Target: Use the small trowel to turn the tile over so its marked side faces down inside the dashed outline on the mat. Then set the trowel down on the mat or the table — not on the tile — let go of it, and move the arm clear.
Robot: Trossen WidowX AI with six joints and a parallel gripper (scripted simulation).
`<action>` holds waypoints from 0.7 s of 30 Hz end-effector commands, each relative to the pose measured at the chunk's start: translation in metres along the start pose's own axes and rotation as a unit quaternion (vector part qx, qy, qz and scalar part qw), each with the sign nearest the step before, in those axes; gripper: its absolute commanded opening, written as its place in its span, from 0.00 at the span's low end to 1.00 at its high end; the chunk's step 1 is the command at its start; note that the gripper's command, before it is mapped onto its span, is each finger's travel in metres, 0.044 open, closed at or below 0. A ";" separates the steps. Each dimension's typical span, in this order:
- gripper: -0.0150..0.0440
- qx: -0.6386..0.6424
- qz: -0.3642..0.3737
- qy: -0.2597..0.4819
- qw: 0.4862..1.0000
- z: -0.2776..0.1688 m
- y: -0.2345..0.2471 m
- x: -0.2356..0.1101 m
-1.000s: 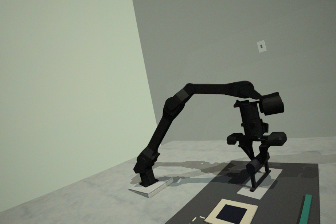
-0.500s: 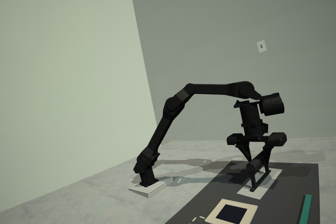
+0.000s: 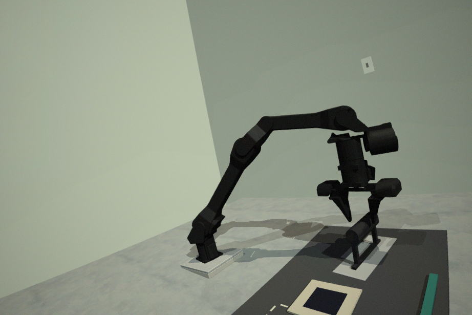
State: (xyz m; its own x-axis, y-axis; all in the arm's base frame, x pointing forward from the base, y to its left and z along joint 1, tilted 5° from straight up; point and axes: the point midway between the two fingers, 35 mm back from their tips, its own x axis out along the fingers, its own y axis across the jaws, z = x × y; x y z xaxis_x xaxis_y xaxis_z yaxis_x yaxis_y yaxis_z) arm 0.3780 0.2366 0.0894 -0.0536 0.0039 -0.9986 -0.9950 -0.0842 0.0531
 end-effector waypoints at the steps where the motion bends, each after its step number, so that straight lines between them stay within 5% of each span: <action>1: 0.71 -0.007 -0.004 0.000 1.000 -0.001 0.000 -0.023; 21: 0.71 0.241 -0.004 -0.001 0.971 -0.001 0.000 -0.023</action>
State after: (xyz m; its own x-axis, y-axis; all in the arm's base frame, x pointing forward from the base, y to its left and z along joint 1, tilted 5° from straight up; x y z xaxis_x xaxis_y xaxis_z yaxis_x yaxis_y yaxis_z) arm 0.3793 0.2365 0.1133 -0.0444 0.0094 -0.9990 -0.9610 0.2727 0.0453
